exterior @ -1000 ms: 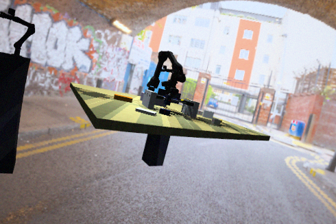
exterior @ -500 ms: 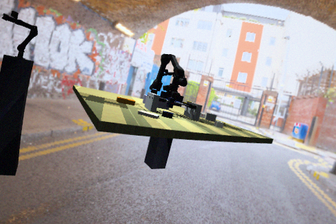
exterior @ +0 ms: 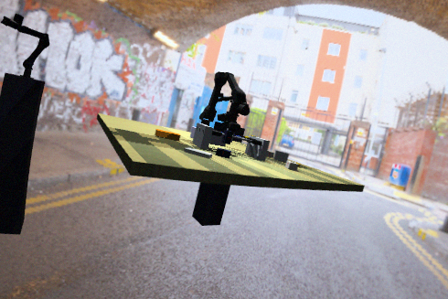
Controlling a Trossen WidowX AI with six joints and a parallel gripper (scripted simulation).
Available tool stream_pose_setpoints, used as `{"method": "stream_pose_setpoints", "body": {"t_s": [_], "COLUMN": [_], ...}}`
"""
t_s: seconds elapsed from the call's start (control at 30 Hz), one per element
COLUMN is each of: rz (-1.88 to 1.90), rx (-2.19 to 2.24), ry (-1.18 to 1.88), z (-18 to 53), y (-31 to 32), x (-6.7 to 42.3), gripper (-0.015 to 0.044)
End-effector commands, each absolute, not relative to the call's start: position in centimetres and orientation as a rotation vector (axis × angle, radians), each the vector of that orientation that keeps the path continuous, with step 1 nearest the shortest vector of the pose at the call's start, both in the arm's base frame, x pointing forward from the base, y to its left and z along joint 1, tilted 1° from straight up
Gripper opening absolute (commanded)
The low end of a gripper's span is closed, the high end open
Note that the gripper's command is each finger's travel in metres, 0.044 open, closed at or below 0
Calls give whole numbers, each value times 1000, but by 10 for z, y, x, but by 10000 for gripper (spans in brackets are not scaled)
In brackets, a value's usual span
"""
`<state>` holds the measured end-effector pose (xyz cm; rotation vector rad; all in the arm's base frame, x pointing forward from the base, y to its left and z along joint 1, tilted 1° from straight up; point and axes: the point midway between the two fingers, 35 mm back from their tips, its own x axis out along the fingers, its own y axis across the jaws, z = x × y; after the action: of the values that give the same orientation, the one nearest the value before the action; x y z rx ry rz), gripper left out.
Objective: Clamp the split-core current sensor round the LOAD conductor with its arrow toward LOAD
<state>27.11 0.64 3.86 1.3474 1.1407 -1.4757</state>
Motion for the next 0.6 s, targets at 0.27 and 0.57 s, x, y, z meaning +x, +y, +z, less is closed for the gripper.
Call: {"method": "stream_pose_setpoints", "body": {"t_s": [0.27, 0.57], "rz": [-1476, -1456], "rx": [1348, 1356], "ry": [1141, 1125], "z": [39, 39], "y": [7, 7], "x": [271, 271], "gripper": [214, 0]}}
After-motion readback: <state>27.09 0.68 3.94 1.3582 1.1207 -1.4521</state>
